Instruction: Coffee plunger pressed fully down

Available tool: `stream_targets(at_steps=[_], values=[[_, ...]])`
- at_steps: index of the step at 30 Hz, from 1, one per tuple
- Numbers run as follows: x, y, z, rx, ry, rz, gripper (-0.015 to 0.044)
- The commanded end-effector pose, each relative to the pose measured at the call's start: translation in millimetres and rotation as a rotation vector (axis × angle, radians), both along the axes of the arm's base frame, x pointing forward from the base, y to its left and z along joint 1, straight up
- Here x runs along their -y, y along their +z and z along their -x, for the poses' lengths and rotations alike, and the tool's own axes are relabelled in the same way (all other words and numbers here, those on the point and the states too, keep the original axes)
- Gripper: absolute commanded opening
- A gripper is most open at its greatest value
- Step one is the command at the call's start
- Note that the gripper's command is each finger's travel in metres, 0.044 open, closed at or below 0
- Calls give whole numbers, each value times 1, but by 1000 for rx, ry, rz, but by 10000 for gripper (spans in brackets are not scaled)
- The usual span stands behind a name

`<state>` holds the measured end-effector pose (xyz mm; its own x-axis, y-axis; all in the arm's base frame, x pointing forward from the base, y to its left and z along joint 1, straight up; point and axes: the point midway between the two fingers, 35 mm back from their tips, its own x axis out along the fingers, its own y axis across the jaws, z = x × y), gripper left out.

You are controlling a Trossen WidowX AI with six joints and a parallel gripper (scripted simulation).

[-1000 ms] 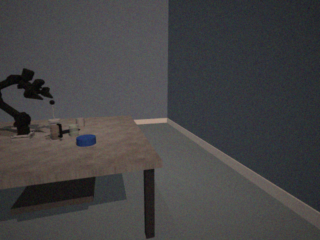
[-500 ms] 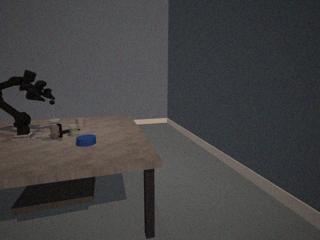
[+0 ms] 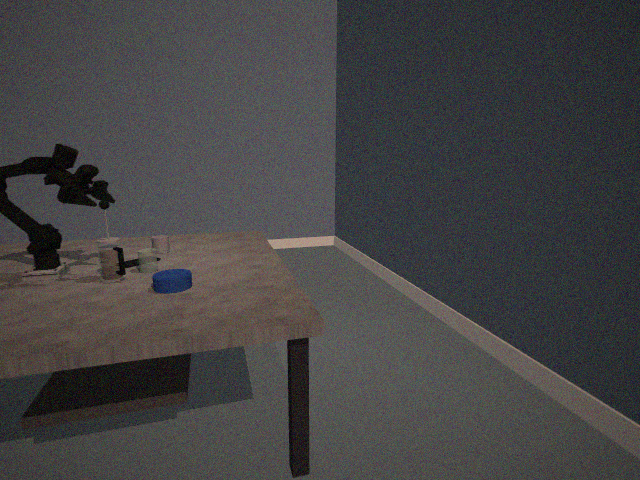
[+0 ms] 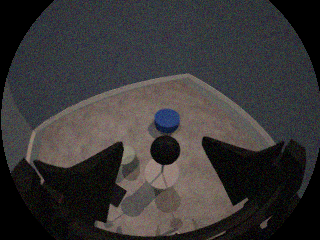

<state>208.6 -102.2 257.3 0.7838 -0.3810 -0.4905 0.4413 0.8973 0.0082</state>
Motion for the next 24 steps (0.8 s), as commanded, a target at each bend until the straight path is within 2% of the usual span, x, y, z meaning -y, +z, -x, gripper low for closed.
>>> stream_targets(at_steps=[1,10,24], values=[[1,-3,-1,-6,0,6,361],[1,-3,-1,-6,0,6,127],[1,-6,-2,-6,0,6,127]])
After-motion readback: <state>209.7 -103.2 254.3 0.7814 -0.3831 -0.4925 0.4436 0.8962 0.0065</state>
